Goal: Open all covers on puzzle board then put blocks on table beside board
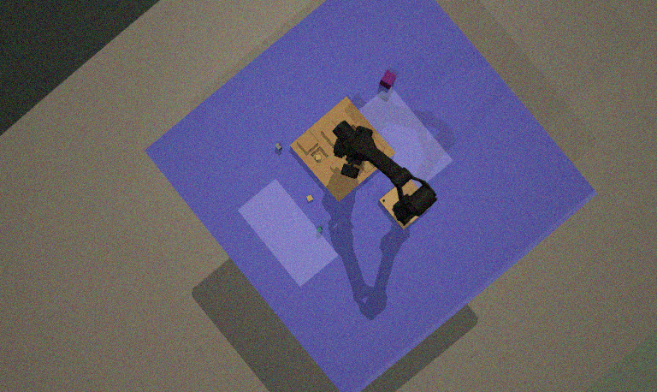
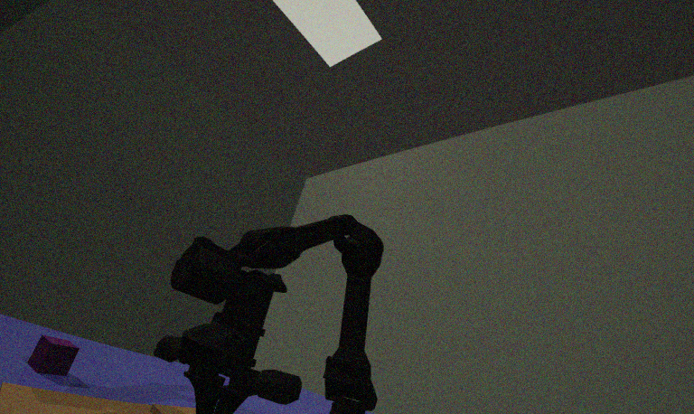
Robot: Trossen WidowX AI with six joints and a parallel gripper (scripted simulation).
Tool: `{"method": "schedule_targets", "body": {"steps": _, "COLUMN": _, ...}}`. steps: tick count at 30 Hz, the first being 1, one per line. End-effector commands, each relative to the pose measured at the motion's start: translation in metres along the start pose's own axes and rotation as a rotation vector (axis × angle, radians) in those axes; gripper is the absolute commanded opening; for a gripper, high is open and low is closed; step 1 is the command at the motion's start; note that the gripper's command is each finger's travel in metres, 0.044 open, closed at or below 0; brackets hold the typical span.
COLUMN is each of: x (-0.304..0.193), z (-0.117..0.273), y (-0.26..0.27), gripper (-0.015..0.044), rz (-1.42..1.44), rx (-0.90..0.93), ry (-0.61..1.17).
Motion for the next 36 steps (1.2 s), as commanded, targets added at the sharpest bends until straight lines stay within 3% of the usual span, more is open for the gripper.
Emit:
{"method": "schedule_targets", "body": {"steps": 1, "x": 0.001, "z": 0.014, "y": -0.001, "gripper": 0.0131, "rz": 0.001, "rx": -0.002, "ry": -0.004}}
{"method": "schedule_targets", "body": {"steps": 10, "x": 0.0, "z": 0.054, "y": 0.0, "gripper": 0.0144, "rz": 0.004, "rx": -0.002, "ry": -0.009}}
{"method": "schedule_targets", "body": {"steps": 36, "x": 0.0, "z": 0.019, "y": 0.0, "gripper": 0.0144, "rz": 0.004, "rx": -0.002, "ry": -0.009}}
Point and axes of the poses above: the point midway between the two fingers, 35 mm back from their tips, its own z axis back along the fingers, its own y axis across the jaws, x = y × z, the point moved 10 cm from there along z, back along the fingers
